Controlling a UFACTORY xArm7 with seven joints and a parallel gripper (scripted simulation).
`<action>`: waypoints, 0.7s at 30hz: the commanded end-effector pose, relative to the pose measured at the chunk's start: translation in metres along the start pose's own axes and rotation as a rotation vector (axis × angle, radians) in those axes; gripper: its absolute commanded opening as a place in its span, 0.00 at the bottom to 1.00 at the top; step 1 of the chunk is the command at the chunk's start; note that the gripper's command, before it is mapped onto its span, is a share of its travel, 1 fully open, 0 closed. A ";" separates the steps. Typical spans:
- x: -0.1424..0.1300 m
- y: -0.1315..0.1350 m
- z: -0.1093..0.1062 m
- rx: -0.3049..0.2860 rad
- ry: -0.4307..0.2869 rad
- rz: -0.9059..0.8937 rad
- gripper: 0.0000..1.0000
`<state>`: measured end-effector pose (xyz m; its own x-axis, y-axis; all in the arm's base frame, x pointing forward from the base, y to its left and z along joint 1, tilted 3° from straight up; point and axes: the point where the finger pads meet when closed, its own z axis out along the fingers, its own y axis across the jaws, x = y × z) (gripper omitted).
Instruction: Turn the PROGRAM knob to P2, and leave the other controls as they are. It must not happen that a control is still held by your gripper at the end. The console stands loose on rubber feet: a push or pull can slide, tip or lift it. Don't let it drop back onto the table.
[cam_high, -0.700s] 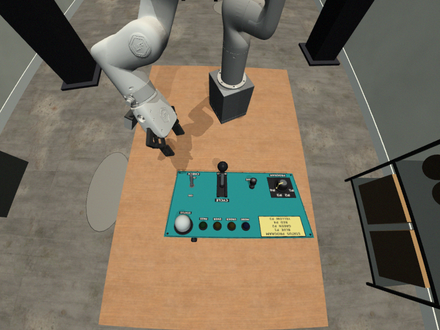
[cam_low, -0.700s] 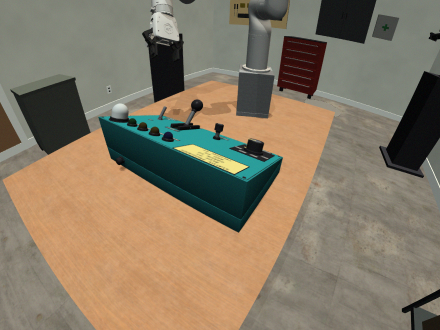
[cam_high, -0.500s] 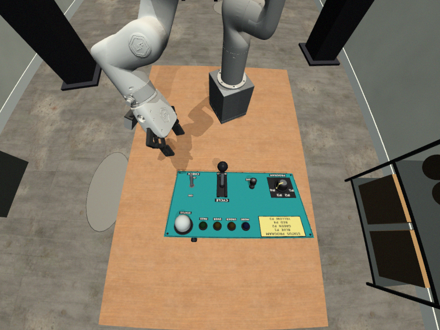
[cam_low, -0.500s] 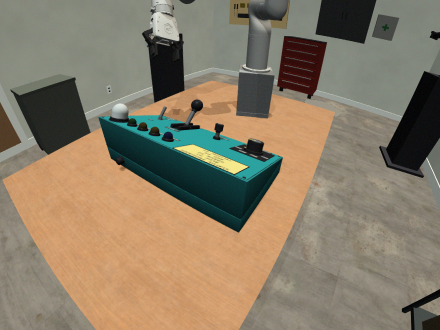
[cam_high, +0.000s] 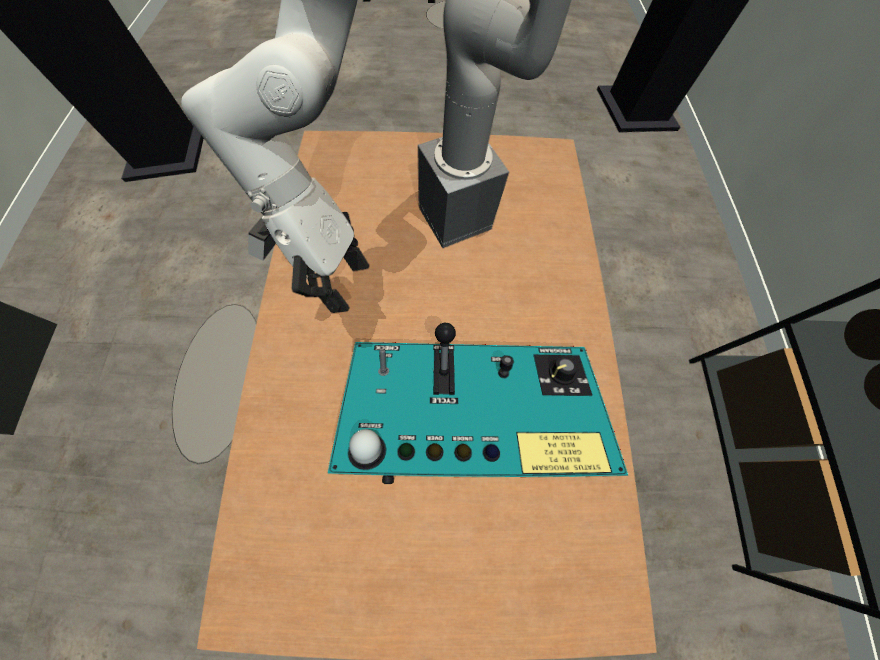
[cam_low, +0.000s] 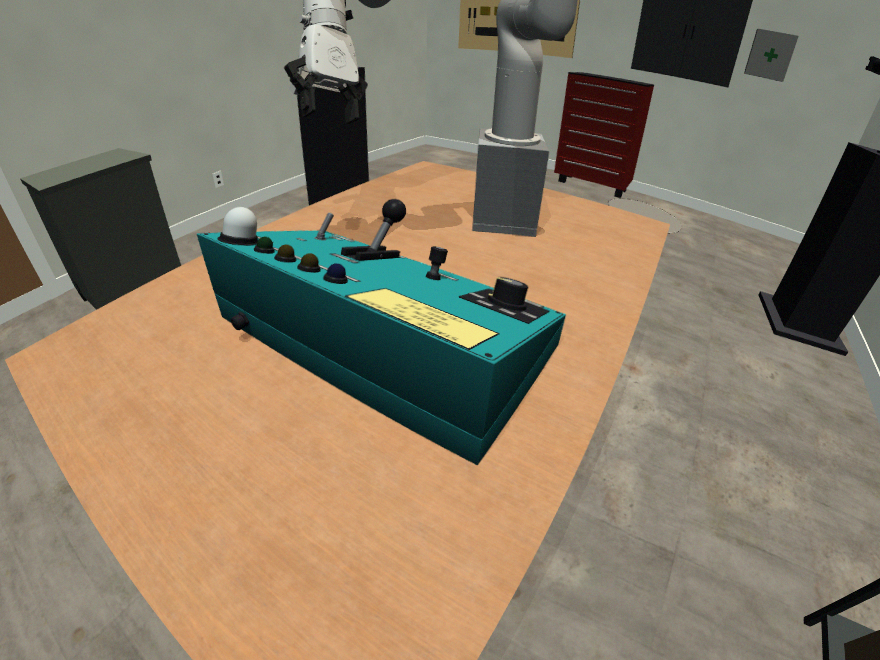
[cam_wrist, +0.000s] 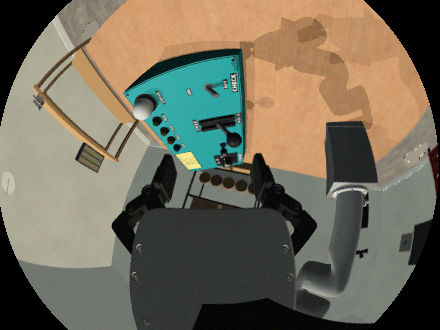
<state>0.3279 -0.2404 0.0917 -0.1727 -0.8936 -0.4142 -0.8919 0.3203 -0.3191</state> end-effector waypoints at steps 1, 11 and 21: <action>-0.001 -0.001 0.000 0.005 0.005 -0.011 1.00; -0.029 0.006 0.016 0.043 0.063 -0.193 1.00; -0.055 0.014 0.032 0.079 0.116 -0.358 1.00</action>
<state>0.3333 -0.1922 0.0836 0.0297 -0.9697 -0.2426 -0.8965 0.0815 -0.4355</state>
